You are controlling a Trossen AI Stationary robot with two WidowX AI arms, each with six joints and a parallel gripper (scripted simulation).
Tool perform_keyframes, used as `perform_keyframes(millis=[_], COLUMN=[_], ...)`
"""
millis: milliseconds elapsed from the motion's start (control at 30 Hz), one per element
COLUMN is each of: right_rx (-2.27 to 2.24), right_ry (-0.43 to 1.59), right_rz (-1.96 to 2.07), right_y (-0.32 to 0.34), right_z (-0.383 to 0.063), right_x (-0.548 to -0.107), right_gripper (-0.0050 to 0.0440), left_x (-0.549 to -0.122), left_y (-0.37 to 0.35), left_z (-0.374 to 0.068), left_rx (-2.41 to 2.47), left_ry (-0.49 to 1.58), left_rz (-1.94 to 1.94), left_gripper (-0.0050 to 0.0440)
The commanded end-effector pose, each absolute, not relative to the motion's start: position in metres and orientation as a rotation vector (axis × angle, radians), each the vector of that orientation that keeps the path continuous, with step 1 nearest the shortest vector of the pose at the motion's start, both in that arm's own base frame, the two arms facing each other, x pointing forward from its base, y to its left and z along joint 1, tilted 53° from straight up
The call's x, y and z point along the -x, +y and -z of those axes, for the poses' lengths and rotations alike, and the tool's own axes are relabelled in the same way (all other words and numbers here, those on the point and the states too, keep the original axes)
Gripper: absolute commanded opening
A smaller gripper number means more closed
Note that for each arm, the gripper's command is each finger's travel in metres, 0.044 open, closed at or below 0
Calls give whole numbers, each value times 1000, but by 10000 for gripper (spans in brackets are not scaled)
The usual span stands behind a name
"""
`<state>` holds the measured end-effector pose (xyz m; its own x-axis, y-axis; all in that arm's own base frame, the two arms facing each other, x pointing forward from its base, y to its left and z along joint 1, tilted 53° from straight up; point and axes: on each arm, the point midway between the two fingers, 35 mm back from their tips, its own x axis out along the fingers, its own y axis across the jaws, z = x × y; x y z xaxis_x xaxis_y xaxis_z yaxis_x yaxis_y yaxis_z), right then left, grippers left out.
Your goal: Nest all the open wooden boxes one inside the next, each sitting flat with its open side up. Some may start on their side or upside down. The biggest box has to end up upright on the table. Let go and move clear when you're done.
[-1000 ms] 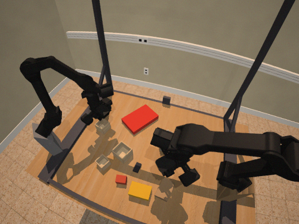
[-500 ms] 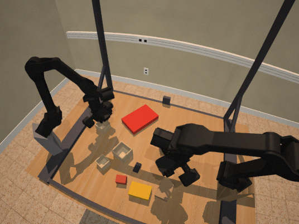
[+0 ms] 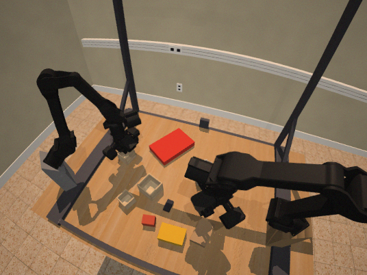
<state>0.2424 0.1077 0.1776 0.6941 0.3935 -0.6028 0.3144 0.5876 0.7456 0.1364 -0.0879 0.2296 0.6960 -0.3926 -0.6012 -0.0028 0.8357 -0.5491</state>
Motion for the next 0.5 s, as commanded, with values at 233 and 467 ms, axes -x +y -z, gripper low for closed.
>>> perform_keyframes(millis=[233, 467], right_rx=[-977, -977], right_ry=[822, 822], right_rz=[-64, -64], right_y=[108, 108], right_z=[-183, -183], right_x=[-243, -243], right_gripper=[240, 285], left_x=[-135, -135], left_y=[-87, -87], left_z=[-233, -233], left_rx=[556, 556], left_ry=[768, 768], left_rz=[240, 240], left_gripper=[400, 400])
